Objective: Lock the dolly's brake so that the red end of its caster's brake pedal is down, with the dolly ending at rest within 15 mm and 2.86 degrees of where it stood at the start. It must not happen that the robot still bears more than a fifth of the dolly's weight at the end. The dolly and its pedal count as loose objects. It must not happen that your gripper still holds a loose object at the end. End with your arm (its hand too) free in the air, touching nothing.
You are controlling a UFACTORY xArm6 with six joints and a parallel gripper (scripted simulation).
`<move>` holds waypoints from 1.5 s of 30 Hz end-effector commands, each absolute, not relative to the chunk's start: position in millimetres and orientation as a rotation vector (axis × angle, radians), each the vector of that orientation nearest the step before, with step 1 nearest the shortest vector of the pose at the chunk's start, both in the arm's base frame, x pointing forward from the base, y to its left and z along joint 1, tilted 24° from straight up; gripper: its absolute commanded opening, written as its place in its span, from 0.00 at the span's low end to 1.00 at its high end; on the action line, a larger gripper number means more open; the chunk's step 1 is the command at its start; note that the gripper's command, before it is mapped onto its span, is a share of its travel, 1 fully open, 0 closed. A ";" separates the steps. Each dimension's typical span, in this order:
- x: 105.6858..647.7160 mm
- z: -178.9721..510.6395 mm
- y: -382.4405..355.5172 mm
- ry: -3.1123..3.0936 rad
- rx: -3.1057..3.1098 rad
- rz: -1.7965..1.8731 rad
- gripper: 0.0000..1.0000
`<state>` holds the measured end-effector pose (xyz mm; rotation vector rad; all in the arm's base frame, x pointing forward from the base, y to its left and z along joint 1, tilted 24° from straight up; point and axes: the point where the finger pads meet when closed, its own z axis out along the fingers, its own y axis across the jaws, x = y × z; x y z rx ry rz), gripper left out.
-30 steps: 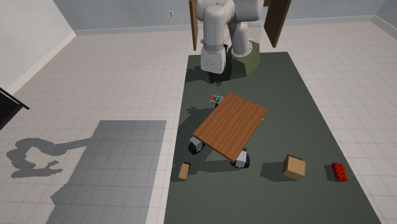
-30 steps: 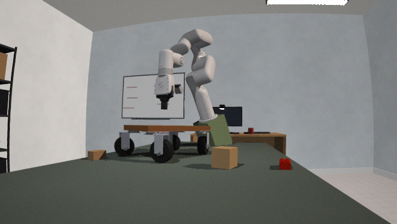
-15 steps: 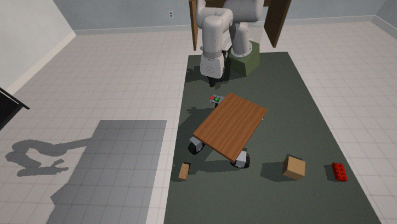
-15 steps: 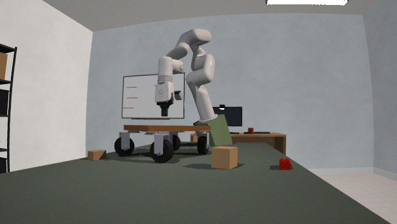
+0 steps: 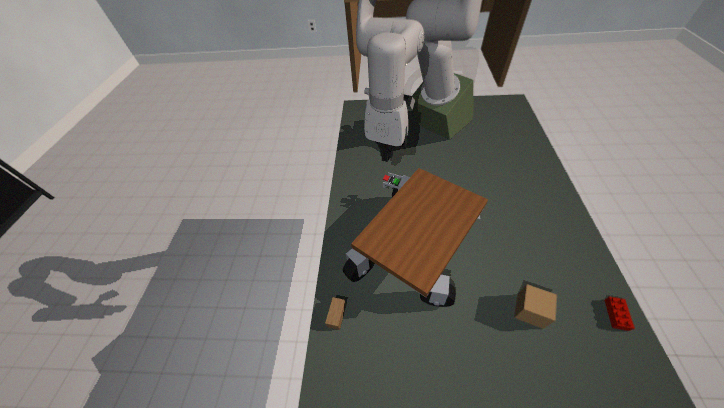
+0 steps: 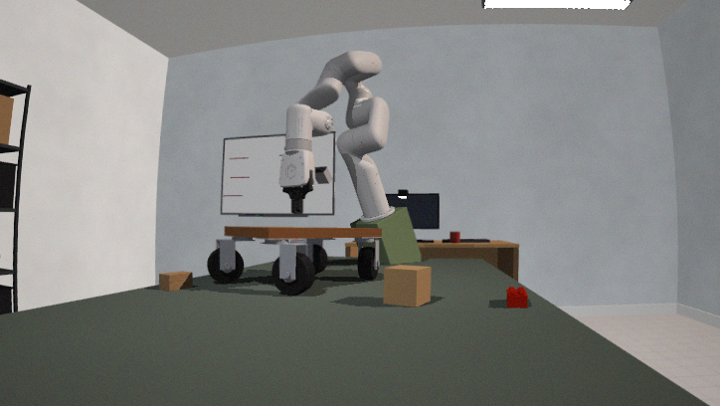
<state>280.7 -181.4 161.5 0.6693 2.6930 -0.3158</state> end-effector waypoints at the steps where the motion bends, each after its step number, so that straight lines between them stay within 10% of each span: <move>1: 281.5 162.6 -181.8 2.690 0.669 -0.317 0.00; 45: 287.9 142.0 -188.5 2.690 0.669 -0.317 0.00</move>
